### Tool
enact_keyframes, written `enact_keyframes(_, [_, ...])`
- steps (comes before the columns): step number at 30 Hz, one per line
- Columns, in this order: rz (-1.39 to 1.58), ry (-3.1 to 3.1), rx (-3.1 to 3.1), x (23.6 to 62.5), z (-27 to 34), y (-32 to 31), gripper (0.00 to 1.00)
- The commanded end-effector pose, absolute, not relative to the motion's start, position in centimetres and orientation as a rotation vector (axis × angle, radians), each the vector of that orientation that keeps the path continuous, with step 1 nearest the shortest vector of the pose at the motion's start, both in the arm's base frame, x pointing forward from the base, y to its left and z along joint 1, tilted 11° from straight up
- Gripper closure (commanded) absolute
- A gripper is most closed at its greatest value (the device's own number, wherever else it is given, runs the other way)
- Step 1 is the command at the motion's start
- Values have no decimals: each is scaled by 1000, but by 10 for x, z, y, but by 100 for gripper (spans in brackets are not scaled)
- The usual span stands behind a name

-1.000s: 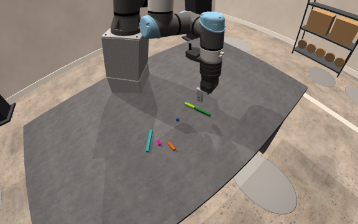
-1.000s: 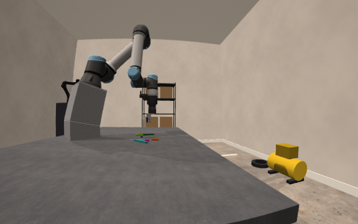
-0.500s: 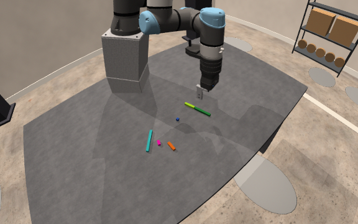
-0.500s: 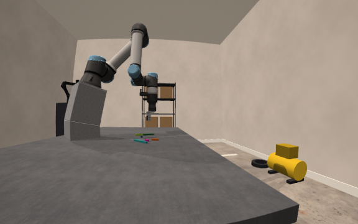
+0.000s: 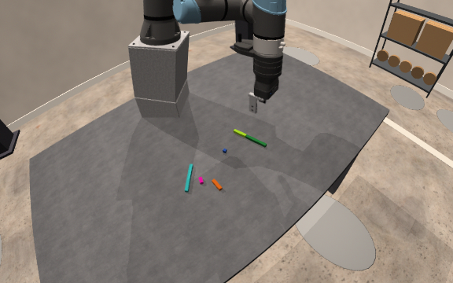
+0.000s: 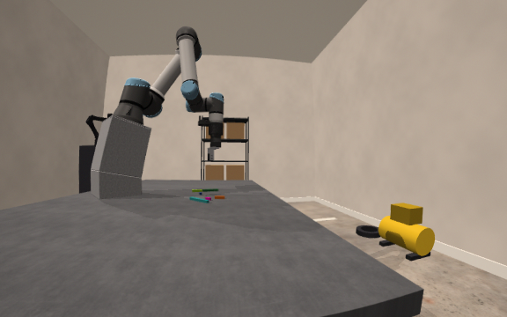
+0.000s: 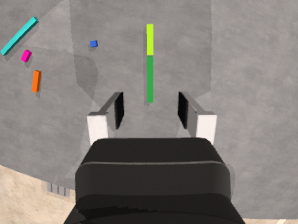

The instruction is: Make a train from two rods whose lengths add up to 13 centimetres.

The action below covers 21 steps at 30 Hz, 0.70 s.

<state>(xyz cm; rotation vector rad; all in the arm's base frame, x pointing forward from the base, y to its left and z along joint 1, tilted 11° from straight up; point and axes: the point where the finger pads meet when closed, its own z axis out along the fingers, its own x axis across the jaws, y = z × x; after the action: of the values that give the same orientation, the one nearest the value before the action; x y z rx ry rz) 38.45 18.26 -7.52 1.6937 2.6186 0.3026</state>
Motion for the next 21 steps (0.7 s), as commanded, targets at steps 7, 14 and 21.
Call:
enact_keyframes(7, [303, 2618, 1694, 382, -52, 179, 0])
enact_keyframes(14, [303, 2618, 1694, 381, -50, 178, 0])
enact_keyframes(21, [303, 2618, 1694, 381, -50, 178, 0])
